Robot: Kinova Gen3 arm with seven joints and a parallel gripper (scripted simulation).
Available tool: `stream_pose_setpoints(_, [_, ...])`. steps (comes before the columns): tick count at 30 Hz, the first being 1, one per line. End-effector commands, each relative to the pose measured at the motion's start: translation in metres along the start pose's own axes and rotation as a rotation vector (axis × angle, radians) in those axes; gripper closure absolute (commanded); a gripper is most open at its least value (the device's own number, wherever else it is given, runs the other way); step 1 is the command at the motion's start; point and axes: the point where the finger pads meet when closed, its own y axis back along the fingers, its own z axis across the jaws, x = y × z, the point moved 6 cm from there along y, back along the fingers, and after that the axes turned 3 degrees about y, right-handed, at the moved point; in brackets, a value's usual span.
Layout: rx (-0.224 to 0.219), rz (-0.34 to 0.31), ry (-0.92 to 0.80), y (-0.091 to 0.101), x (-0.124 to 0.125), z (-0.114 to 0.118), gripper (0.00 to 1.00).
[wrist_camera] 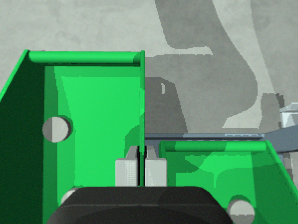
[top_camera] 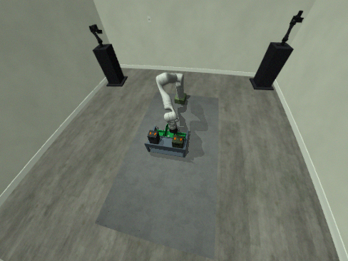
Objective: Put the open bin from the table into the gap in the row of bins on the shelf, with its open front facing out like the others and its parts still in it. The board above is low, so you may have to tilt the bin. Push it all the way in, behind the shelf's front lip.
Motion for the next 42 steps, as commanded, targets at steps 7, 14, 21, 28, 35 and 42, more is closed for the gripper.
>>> stream_pose_setpoints(7, [0.0,-0.003,0.0,0.0017,-0.0005,0.0,1.0])
stream_pose_setpoints(14, [0.0,-0.003,0.0,0.0017,-0.0005,0.0,1.0])
stream_pose_setpoints(21, [0.0,-0.004,0.0,0.0017,-0.001,0.0,1.0])
stream_pose_setpoints(28, [0.0,-0.008,0.0,0.0019,-0.0028,-0.0001,1.0])
stream_pose_setpoints(35, [0.001,-0.013,0.0,0.002,-0.0049,-0.0002,1.0])
stream_pose_setpoints(42, [0.001,-0.021,0.0,0.0023,-0.0085,-0.0004,1.0])
